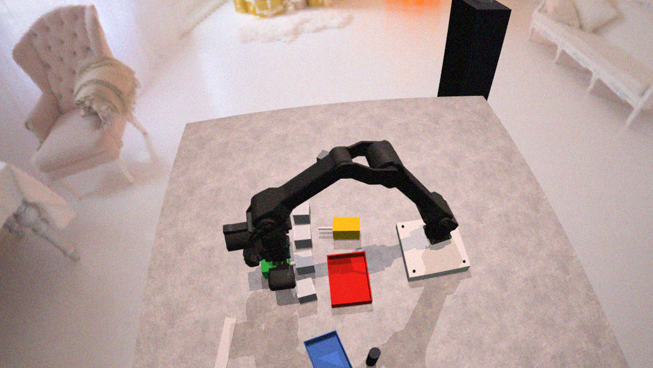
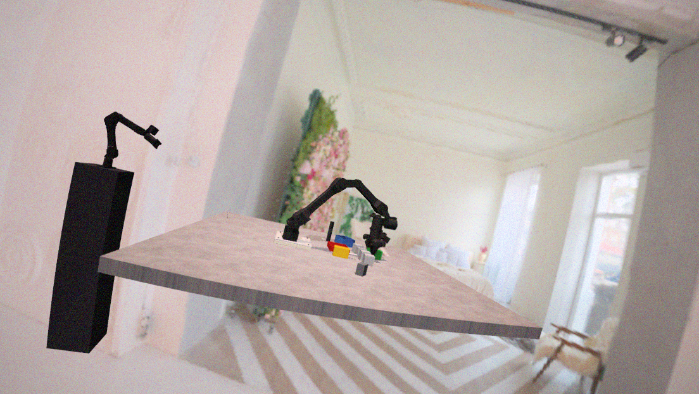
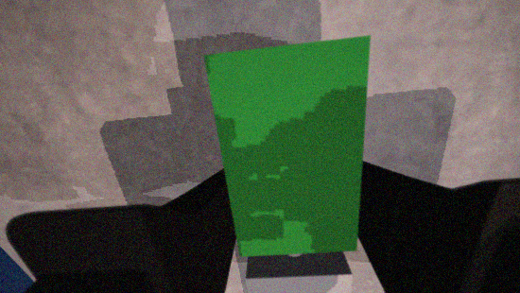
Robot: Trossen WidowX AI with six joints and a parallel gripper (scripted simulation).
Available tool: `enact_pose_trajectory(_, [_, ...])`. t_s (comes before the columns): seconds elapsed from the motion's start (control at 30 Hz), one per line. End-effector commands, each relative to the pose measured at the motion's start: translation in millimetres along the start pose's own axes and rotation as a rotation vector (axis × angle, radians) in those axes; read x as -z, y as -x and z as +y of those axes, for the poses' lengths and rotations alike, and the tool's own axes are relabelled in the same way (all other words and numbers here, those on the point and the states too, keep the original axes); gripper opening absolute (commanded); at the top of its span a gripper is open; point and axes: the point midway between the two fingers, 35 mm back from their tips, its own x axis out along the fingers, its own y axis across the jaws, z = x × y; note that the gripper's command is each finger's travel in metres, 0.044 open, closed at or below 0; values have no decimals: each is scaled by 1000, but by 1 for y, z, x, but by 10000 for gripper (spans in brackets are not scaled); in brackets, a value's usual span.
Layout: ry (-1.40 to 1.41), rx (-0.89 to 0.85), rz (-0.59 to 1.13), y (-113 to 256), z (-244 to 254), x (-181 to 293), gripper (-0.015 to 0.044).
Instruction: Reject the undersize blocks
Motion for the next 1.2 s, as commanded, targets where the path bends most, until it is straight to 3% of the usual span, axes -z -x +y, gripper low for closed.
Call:
enact_pose_trajectory(0.0, [1, 2, -19, 3, 0, -6, 0])
enact_pose_trajectory(1.17, [1, 2, -21, 3, -1, -15, 0])
